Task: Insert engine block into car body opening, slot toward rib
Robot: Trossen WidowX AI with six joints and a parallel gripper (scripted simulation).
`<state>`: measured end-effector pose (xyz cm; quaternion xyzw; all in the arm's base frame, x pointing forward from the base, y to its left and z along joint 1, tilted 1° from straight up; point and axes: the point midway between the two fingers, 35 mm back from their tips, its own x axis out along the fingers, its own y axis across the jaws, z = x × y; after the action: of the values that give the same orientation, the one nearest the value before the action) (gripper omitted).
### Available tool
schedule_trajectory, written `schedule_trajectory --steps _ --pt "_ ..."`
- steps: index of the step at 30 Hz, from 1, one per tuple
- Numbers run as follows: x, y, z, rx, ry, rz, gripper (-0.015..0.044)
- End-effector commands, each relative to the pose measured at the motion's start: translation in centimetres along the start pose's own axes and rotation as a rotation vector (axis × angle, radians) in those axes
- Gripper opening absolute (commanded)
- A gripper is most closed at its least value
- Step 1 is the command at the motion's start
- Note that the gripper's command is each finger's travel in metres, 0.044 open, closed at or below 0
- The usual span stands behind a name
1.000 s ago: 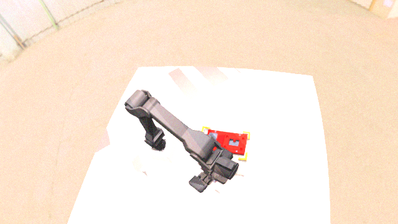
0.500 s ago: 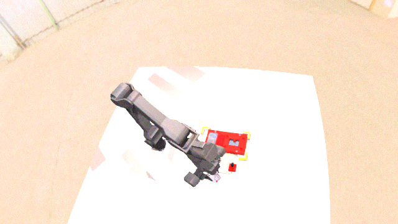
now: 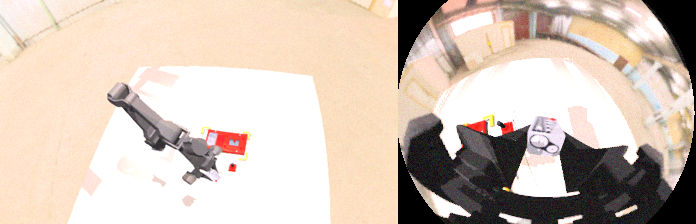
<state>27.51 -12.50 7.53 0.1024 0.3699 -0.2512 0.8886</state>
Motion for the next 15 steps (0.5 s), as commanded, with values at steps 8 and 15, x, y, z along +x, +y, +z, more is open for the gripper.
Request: schedule_trajectory --steps 8,15 --pt "1.1 -0.1 -1.1 0.004 0.006 -0.006 0.0000" --pt "1.6 -0.1 -1.6 0.004 0.006 -0.006 0.0000"
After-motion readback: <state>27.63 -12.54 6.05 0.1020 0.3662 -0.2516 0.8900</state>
